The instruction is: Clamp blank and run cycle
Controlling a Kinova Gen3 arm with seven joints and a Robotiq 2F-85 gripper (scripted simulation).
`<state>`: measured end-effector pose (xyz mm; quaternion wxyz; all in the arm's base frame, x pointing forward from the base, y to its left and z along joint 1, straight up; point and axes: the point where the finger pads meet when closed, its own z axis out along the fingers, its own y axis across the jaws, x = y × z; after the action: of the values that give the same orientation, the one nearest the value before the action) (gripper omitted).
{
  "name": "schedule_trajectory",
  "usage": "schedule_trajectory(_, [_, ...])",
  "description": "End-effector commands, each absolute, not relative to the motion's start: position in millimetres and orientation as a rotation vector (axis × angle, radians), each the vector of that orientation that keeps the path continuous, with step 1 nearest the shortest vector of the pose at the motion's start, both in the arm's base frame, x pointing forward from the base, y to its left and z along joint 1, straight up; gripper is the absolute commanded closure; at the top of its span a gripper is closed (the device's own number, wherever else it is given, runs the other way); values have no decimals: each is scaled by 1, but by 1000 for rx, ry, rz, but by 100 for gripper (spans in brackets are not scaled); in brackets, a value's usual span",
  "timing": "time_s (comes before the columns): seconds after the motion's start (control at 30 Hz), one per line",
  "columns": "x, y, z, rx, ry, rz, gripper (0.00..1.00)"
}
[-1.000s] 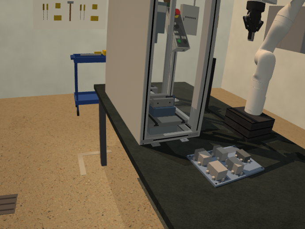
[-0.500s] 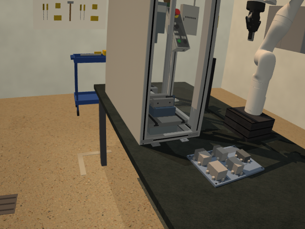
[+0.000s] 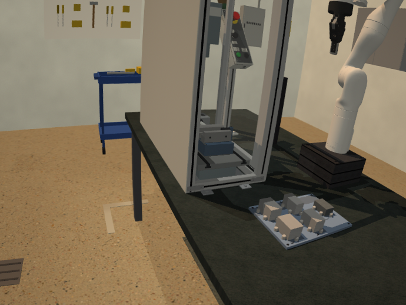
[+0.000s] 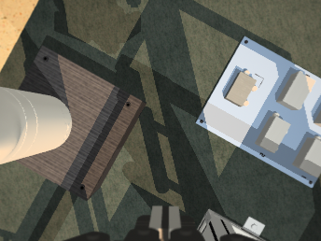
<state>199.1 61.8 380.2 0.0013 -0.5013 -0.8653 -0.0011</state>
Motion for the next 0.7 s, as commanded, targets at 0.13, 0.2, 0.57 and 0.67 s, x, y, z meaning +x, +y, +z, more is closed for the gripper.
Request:
schedule_trajectory(0.13, [199, 62, 380, -1554, -2728, -7, 90])
schedule_trajectory(0.2, [199, 62, 380, -1554, -2728, -7, 90])
schedule_trajectory(0.57, [199, 62, 380, -1231, -2889, -7, 90])
schedule_trajectory(0.67, [199, 62, 380, -1231, -2889, -7, 90])
